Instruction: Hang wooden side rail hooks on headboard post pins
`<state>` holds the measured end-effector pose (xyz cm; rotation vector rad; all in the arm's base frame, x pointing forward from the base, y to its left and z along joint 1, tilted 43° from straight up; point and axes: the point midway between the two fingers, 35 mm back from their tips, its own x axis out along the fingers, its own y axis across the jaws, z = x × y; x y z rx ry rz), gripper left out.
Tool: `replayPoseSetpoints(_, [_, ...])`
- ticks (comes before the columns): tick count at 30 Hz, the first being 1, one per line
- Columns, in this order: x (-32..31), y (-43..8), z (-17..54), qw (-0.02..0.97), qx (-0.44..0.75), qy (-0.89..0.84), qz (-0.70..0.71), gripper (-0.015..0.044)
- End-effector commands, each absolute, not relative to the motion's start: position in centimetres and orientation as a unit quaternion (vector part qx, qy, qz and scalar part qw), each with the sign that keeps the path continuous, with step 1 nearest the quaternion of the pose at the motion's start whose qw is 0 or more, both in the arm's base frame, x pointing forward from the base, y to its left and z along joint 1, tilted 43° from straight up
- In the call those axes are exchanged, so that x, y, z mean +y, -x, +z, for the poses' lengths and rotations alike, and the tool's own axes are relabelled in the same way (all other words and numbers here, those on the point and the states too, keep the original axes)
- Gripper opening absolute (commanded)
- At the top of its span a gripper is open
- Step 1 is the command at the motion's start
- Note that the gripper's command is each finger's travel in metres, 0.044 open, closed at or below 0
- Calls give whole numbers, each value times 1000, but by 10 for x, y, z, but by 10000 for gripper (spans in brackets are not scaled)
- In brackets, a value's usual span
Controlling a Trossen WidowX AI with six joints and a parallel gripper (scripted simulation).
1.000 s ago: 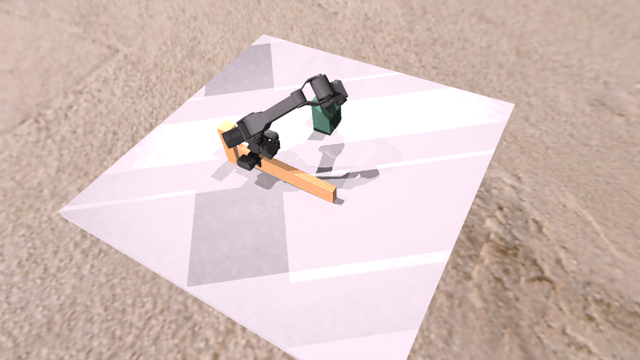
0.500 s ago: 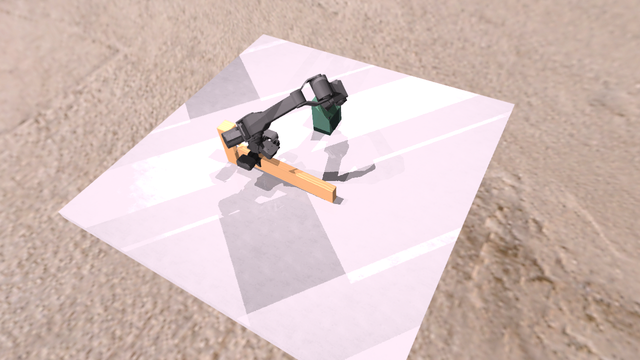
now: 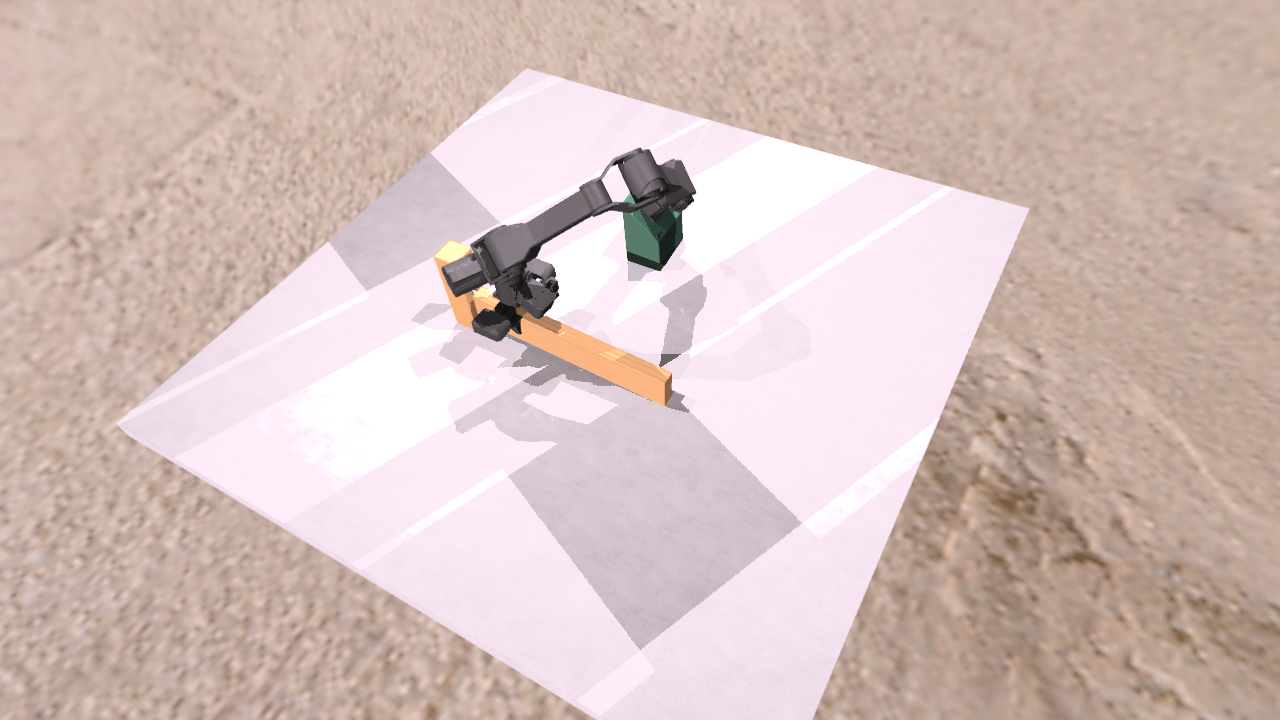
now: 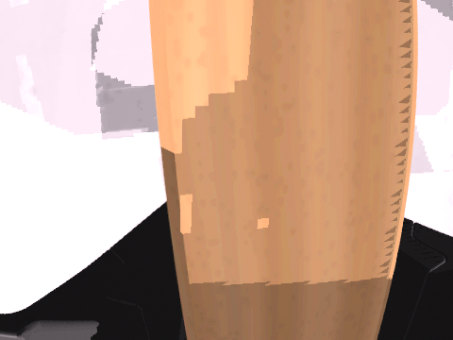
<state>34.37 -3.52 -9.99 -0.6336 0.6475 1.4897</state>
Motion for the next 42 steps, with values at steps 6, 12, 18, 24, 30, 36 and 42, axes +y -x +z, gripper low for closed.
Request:
replayPoseSetpoints(6, [-42, -346, -99, 648, 284, 282, 648, 0])
replayPoseSetpoints(12, [-42, -346, -100, 648, 284, 282, 648, 0])
replayPoseSetpoints(18, [-42, -345, -101, 648, 284, 282, 648, 0])
replayPoseSetpoints(24, [-42, -344, -102, 648, 284, 282, 648, 0])
replayPoseSetpoints(30, [-42, -344, -103, 648, 284, 282, 648, 0])
replayPoseSetpoints(36, [-43, -343, -103, 648, 284, 282, 648, 0])
replayPoseSetpoints(42, [-44, -343, -103, 648, 284, 282, 648, 0])
